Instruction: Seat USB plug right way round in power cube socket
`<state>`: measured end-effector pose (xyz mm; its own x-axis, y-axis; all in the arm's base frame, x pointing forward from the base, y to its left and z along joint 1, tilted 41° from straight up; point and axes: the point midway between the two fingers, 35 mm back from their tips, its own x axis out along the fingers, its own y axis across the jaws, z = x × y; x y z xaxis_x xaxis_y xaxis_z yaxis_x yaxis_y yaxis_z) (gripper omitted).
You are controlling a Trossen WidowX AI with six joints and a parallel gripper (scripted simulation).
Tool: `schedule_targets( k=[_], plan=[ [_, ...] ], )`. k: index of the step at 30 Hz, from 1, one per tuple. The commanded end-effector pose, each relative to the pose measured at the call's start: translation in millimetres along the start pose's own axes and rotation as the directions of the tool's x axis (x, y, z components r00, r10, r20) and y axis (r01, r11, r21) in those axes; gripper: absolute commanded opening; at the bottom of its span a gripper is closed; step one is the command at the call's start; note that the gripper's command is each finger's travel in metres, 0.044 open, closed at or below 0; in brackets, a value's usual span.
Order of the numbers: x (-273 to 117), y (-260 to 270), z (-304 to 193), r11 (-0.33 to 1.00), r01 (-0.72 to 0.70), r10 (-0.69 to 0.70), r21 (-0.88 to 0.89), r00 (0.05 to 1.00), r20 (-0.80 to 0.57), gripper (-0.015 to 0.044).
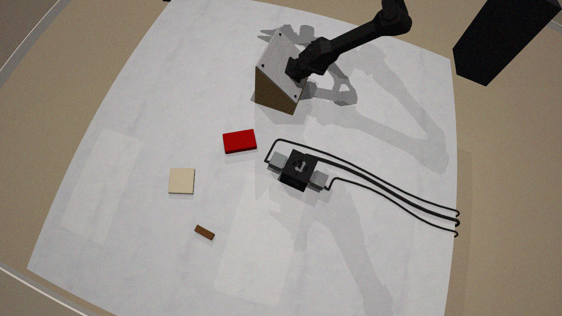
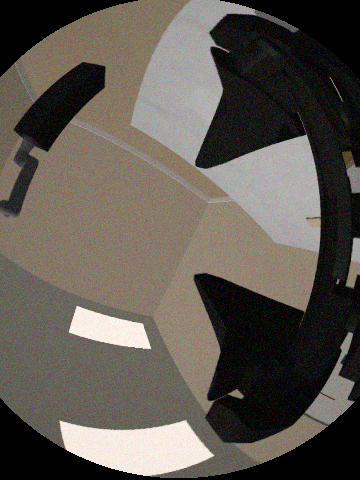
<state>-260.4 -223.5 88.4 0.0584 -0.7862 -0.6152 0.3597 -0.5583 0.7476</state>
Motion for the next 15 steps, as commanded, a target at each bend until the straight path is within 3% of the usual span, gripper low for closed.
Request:
schedule_targets(
  k=[1, 8, 15],
  plan=[
    [2, 2, -1, 1.0, -0.001, 0.001, -0.002, 1.0, -0.007, 0.0426],
    [58, 65, -66, 0.998, -0.033, 0.018, -0.048, 0.959, -0.283, 0.044],
    [90, 125, -159, 0.998, 0.0, -0.038, -0.069, 0.834, -0.551, 0.044]
  ],
)
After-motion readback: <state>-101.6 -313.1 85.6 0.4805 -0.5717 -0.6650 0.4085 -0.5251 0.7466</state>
